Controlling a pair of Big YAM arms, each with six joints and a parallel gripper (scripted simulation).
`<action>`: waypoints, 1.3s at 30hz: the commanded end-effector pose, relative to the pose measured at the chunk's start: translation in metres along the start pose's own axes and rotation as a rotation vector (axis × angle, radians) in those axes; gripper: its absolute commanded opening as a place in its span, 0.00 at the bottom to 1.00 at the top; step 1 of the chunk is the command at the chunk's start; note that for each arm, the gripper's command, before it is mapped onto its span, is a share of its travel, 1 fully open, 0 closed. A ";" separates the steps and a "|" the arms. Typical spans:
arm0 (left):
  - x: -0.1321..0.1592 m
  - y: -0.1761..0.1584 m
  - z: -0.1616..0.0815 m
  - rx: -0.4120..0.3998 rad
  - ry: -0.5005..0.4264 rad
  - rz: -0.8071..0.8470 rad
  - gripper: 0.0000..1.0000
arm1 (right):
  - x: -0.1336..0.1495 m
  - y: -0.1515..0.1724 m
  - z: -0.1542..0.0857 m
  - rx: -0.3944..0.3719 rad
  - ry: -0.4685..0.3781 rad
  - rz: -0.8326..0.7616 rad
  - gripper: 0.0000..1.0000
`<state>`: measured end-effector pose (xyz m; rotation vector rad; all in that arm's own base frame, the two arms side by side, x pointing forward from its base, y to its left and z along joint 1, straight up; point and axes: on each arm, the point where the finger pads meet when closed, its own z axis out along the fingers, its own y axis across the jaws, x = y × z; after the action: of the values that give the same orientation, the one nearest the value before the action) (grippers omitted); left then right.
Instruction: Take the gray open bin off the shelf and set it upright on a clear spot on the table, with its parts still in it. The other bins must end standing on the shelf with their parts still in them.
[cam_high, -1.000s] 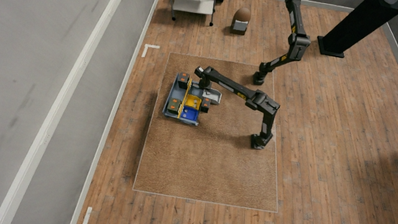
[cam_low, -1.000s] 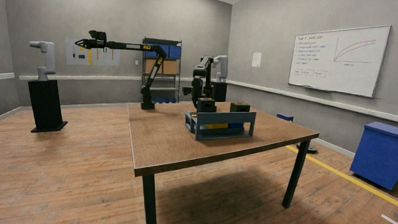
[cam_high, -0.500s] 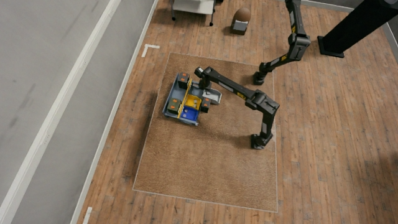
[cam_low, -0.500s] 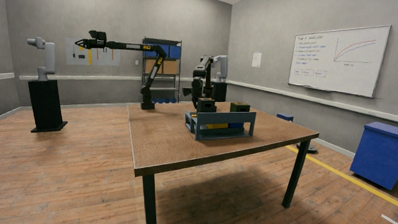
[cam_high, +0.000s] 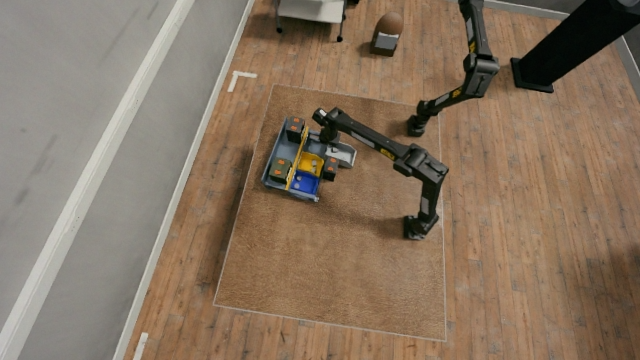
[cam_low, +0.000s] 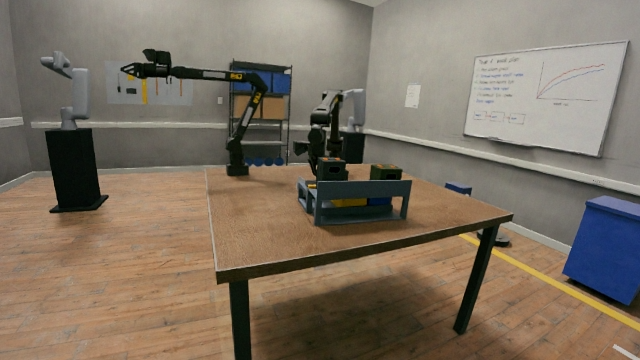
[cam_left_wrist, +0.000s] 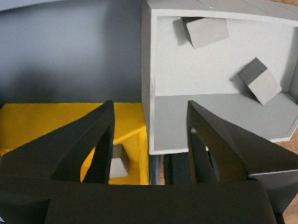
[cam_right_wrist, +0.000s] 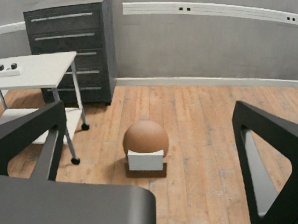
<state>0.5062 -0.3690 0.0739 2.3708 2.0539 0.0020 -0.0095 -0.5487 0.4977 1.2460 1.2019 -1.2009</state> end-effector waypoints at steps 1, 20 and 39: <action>-0.003 0.003 0.020 0.015 0.009 -0.001 0.43 | -0.003 -0.004 -0.004 0.006 -0.020 -0.017 1.00; -0.006 0.003 0.020 0.012 0.006 0.002 0.43 | -0.003 -0.004 -0.004 0.006 -0.020 -0.017 1.00; -0.009 0.004 0.018 0.007 0.004 0.006 0.43 | -0.003 -0.004 -0.004 0.006 -0.020 -0.017 1.00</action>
<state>0.5060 -0.3688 0.0705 2.3750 2.0575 0.0000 -0.0095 -0.5487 0.4977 1.2460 1.2019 -1.2009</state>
